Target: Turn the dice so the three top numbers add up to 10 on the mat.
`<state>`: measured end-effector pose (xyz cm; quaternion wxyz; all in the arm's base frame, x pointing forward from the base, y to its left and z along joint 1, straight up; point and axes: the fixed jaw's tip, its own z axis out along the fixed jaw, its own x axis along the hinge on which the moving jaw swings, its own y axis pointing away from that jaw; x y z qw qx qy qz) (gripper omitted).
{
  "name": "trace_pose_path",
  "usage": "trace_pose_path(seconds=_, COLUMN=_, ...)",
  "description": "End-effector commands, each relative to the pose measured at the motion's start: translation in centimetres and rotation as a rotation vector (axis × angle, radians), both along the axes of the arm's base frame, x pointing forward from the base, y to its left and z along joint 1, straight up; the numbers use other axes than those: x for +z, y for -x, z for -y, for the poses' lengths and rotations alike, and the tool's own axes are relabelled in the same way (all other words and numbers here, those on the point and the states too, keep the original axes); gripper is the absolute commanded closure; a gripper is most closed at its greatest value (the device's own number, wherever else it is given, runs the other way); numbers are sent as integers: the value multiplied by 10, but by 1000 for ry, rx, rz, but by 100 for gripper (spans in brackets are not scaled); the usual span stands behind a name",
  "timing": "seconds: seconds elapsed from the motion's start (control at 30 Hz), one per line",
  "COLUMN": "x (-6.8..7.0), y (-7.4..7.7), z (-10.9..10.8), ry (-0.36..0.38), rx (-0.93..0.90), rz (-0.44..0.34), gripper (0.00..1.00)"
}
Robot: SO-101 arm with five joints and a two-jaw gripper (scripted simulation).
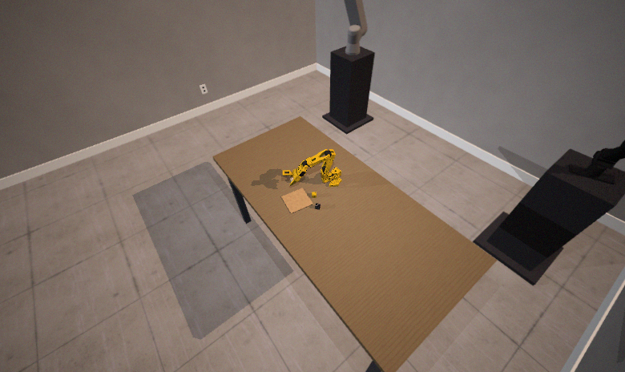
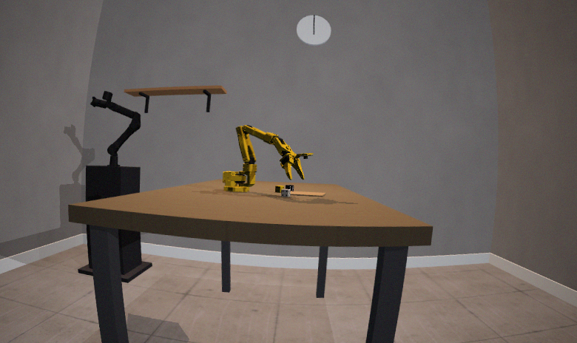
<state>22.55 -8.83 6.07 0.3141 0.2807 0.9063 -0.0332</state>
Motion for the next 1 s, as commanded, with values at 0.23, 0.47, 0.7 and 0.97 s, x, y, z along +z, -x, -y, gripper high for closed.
trace_pose_path(seconds=0.23, x=-7, y=45, z=34, ry=14, rx=-153, rz=-79, gripper=65)
trace_pose_path(seconds=0.47, x=-14, y=62, z=40, ry=0, rx=-202, rz=-121, gripper=68)
trace_pose_path(seconds=0.7, x=-15, y=65, z=41, ry=-3, rx=-211, rz=-128, gripper=69)
trace_pose_path(seconds=0.97, x=-10, y=65, z=44, ry=16, rx=-214, rz=-111, gripper=69)
